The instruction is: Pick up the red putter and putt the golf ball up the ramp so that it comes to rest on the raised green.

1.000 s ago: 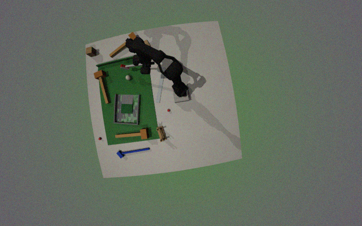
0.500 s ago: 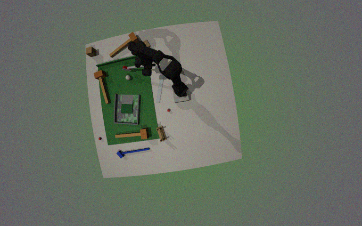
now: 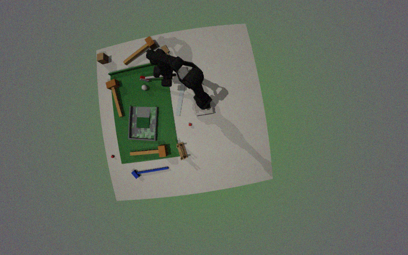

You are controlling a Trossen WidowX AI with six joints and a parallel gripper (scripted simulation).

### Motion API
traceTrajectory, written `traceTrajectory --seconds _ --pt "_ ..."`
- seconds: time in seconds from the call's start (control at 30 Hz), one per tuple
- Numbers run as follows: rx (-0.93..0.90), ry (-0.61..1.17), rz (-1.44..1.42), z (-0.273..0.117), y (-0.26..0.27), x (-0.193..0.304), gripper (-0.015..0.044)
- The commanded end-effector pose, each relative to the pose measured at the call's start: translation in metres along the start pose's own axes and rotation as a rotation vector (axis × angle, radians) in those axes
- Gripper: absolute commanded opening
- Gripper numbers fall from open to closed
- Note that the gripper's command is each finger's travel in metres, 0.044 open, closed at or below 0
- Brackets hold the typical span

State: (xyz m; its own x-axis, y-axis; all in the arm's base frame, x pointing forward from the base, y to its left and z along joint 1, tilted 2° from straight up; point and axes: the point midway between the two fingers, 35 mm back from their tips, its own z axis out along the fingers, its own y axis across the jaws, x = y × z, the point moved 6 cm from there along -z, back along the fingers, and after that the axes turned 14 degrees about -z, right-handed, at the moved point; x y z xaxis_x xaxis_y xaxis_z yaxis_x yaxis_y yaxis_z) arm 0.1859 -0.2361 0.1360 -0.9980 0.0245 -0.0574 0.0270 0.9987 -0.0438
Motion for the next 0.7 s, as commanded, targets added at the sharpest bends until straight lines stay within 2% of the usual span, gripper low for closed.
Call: traceTrajectory --seconds 0.0,0.27,0.67 --pt "0.001 0.0 0.0 -0.001 0.0 0.0 0.0" --pt "0.001 -0.001 0.0 -0.001 -0.001 0.0 0.0" --pt "0.002 -0.008 0.003 0.002 -0.029 0.006 0.0"
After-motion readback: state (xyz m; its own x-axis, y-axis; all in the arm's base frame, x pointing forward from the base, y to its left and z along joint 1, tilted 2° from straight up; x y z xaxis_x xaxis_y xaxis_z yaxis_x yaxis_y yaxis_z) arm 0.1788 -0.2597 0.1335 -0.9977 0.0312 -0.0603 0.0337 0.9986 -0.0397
